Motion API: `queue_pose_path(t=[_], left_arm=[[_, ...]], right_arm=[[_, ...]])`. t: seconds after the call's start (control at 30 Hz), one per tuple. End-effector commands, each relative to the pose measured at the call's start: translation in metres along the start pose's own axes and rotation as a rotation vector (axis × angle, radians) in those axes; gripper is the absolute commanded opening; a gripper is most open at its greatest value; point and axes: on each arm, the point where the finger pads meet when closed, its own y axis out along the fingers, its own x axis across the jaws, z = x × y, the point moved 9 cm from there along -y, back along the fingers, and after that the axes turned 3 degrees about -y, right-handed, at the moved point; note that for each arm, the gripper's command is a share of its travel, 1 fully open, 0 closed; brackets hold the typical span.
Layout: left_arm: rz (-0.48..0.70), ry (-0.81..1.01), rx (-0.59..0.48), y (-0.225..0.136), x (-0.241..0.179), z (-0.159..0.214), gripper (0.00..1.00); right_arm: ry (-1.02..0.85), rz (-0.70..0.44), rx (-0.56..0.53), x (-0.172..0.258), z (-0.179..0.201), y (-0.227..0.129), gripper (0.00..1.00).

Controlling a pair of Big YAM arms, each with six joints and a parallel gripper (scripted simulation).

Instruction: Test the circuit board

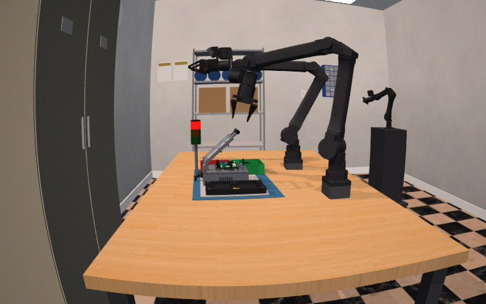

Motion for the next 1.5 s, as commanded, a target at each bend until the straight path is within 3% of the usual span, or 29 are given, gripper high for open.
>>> queue_pose_path(t=[0.0, 0.03, 0.07, 0.17, 0.33, 0.4, 0.5, 0.57, 0.7, 1.0, 1.07, 1.27, 1.47], left_arm=[[-0.054, -0.014, -0.061, -0.051, 0.012, -0.01, 0.64], [-0.054, -0.014, -0.061, -0.057, 0.011, -0.009, 0.64], [-0.006, -0.003, -0.006, -0.03, 0.01, -0.006, 0.64], [0.005, -0.002, 0.005, -0.016, 0.012, -0.005, 0.64], [0.011, 0.003, 0.011, -0.011, 0.011, -0.005, 0.64], [-0.032, 0.026, -0.037, -0.025, 0.006, -0.009, 0.41], [-0.044, 0.032, -0.044, -0.025, 0.005, -0.011, 0.38], [-0.057, 0.061, -0.044, -0.007, -0.004, -0.016, 0.38], [-0.196, 0.125, -0.131, -0.001, -0.016, -0.036, 0.38], [-0.592, 0.202, -0.213, 0.028, -0.046, -0.063, 0.38], [-0.592, 0.202, -0.213, 0.028, -0.046, -0.063, 0.38], [-0.896, 0.17, -0.229, 0.047, -0.08, -0.06, 0.38], [-1.086, 0.089, -0.204, 0.06, -0.11, -0.039, 0.38]], right_arm=[[-0.015, 0.002, -0.037, -0.001, -0.008, -0.001, 1.0], [-0.015, 0.002, -0.037, -0.001, -0.008, -0.001, 1.0], [-0.015, 0.002, -0.037, -0.001, -0.008, -0.001, 1.0], [-0.015, 0.002, -0.037, -0.001, -0.008, -0.001, 1.0], [-0.015, 0.002, -0.037, -0.001, -0.008, -0.001, 1.0], [-0.015, 0.002, -0.037, -0.001, -0.008, -0.001, 1.0], [-0.015, 0.002, -0.037, -0.001, -0.008, -0.001, 1.0], [-0.015, 0.002, -0.037, -0.001, -0.008, -0.001, 1.0], [-0.015, 0.002, -0.037, -0.001, -0.008, -0.001, 1.0], [-0.015, 0.002, -0.037, -0.001, -0.008, -0.001, 1.0], [-0.015, 0.002, -0.037, -0.001, -0.008, -0.001, 1.0], [-0.015, 0.002, -0.037, -0.001, -0.008, -0.001, 1.0], [-0.015, 0.002, -0.037, -0.001, -0.008, -0.001, 1.0]])
